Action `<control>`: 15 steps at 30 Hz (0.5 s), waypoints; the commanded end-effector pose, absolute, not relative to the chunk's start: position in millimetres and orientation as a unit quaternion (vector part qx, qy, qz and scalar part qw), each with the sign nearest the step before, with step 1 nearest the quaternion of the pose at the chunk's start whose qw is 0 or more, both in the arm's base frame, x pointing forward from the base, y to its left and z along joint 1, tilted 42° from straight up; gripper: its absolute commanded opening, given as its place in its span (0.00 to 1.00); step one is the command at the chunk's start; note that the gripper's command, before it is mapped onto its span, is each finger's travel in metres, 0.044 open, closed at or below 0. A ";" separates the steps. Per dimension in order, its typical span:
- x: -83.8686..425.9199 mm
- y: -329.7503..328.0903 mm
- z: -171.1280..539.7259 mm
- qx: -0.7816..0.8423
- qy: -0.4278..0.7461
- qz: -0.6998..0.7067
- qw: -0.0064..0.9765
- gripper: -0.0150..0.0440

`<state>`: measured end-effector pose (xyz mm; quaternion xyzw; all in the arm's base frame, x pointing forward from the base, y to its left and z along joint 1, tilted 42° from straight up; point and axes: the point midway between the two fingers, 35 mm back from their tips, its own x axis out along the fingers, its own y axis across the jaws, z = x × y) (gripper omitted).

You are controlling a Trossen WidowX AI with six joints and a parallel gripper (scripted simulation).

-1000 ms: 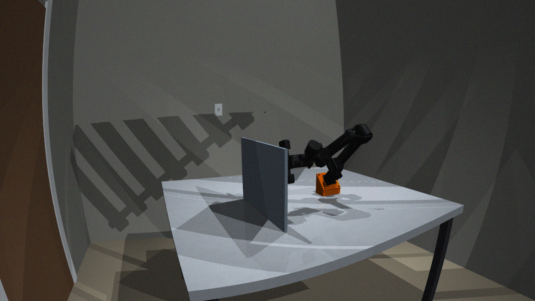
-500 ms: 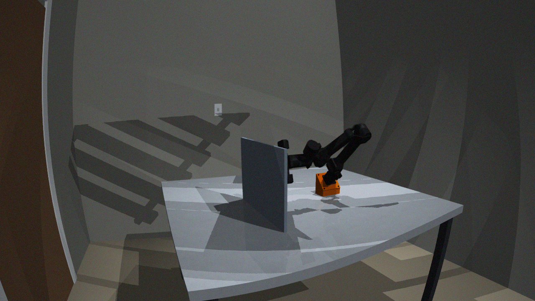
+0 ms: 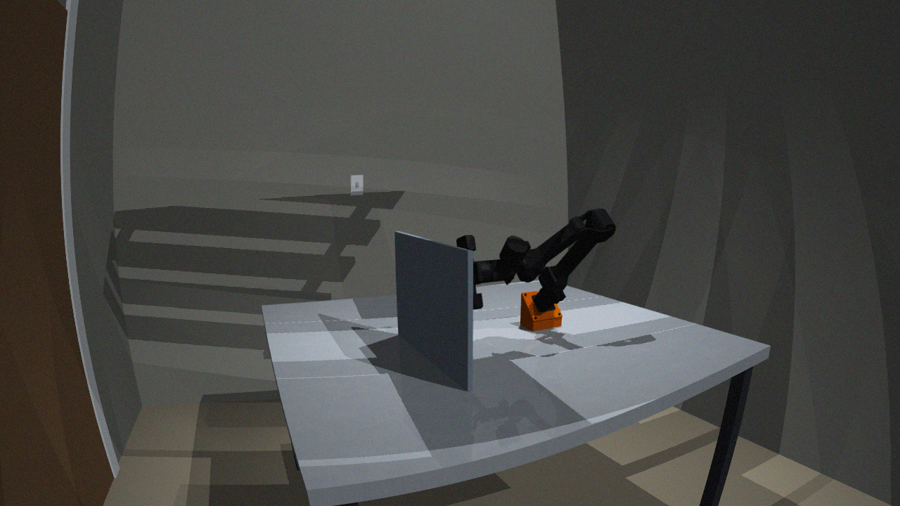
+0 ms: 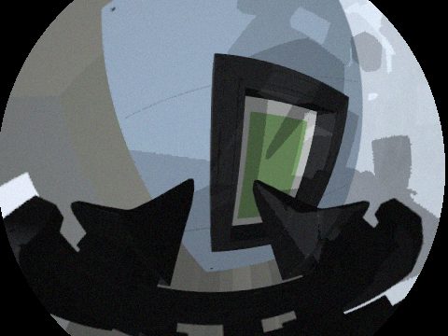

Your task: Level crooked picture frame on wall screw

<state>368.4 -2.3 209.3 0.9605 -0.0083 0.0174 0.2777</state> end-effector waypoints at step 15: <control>368.7 -2.9 210.6 0.960 -0.010 0.018 0.280 0.41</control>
